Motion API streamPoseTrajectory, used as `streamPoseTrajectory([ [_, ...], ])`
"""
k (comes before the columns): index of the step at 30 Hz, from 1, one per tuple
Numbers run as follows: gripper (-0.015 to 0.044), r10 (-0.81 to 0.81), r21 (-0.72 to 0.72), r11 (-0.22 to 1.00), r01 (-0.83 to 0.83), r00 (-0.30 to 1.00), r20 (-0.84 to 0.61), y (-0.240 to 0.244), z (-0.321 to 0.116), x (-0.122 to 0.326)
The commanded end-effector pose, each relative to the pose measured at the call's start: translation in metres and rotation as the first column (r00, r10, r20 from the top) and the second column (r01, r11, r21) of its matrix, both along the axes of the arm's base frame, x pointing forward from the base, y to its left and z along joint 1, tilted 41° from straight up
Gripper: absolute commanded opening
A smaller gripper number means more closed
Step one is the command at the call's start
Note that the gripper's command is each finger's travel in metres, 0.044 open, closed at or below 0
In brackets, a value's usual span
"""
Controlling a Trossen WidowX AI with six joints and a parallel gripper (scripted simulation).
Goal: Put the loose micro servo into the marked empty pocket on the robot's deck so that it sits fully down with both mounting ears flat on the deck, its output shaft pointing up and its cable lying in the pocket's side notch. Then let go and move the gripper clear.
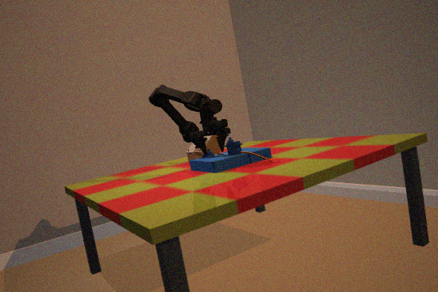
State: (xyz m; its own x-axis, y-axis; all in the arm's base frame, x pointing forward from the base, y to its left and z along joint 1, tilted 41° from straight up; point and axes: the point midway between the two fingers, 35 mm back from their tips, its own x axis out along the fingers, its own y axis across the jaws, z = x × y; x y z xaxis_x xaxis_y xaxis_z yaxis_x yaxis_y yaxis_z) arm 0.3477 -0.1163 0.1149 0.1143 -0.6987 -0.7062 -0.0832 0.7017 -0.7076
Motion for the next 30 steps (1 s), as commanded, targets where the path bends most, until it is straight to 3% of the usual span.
streamPoseTrajectory([
  [1,0.044,0.044,0.059,0.998,-0.038,0.994,-0.102,0.068,-0.024,0.004],
  [8,0.044,0.072,0.061,0.996,-0.06,0.974,-0.216,0.139,-0.041,-0.008],
  [30,0.044,0.071,0.06,0.996,-0.06,0.974,-0.216,0.116,-0.067,-0.008],
])
